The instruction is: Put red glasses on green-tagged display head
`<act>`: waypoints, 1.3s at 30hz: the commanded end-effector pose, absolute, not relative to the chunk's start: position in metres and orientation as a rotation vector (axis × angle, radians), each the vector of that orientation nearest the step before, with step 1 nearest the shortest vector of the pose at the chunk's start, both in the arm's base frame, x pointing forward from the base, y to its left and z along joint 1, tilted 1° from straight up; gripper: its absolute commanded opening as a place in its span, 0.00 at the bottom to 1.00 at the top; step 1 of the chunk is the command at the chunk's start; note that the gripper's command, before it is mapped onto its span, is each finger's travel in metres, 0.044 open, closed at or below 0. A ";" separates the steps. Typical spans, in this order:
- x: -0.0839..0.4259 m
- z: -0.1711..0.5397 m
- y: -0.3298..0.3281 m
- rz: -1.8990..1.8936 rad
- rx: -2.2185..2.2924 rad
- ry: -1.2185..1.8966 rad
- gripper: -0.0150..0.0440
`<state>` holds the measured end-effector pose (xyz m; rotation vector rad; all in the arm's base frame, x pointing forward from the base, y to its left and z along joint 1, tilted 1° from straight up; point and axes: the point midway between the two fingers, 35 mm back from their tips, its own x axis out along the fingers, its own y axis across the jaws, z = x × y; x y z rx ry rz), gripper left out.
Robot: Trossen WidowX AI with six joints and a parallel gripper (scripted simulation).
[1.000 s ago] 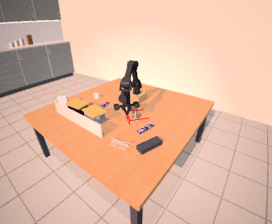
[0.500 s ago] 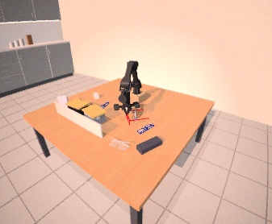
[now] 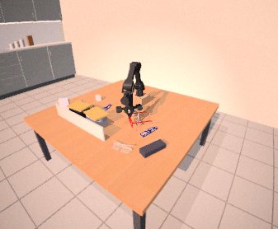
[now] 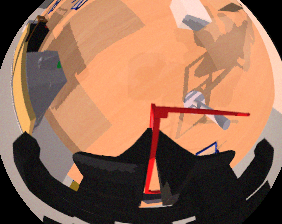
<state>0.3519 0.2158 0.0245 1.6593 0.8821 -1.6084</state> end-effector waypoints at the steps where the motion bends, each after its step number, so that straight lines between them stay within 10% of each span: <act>1: 0.350 0.028 0.215 -1.610 1.658 0.887 0.25; 39: 0.315 0.084 0.085 -1.343 1.379 1.109 0.25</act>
